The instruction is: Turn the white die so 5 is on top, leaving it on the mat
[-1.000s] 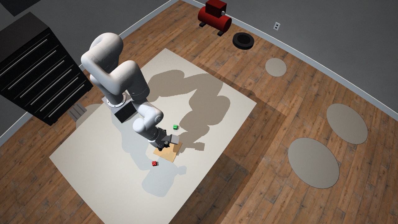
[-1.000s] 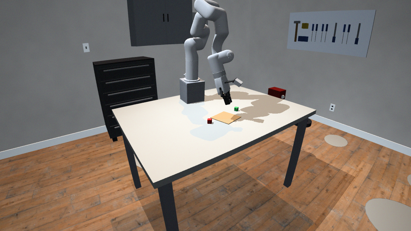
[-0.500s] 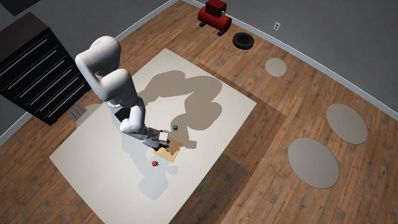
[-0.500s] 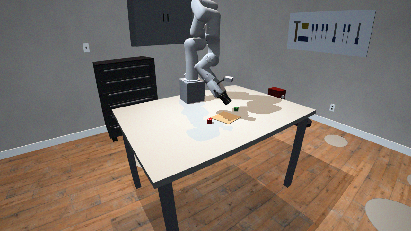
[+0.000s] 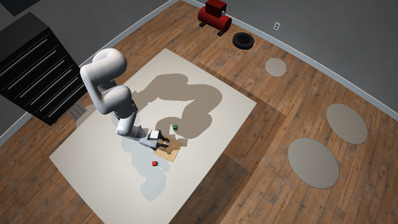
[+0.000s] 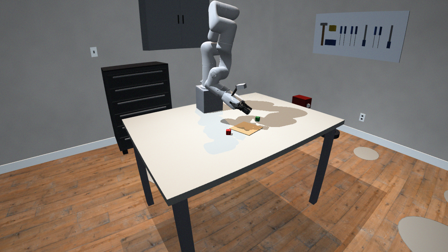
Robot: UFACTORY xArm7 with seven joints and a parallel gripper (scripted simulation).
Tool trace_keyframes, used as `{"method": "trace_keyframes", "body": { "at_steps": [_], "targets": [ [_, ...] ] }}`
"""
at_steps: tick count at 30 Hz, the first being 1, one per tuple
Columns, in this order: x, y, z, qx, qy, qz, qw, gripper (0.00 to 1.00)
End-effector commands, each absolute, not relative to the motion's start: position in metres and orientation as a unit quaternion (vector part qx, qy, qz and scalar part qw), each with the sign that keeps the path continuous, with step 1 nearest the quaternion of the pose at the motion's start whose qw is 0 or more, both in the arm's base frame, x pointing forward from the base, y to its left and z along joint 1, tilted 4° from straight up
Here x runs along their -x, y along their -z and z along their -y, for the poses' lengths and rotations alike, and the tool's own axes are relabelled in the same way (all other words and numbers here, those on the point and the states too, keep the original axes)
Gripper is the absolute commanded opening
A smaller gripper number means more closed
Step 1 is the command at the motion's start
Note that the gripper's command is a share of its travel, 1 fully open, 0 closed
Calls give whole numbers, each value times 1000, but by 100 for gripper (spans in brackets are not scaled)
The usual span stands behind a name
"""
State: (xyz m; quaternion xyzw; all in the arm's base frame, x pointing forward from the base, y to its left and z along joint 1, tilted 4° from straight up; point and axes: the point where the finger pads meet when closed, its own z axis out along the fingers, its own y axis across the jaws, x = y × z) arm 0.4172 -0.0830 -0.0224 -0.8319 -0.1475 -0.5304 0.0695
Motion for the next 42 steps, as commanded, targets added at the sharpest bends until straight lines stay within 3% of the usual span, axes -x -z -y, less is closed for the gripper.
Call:
{"method": "trace_keyframes", "body": {
  "at_steps": [1,42],
  "targets": [
    [-418,21,83,828,536,148,70,21],
    [-424,93,85,828,537,148,70,21]
  ]
}}
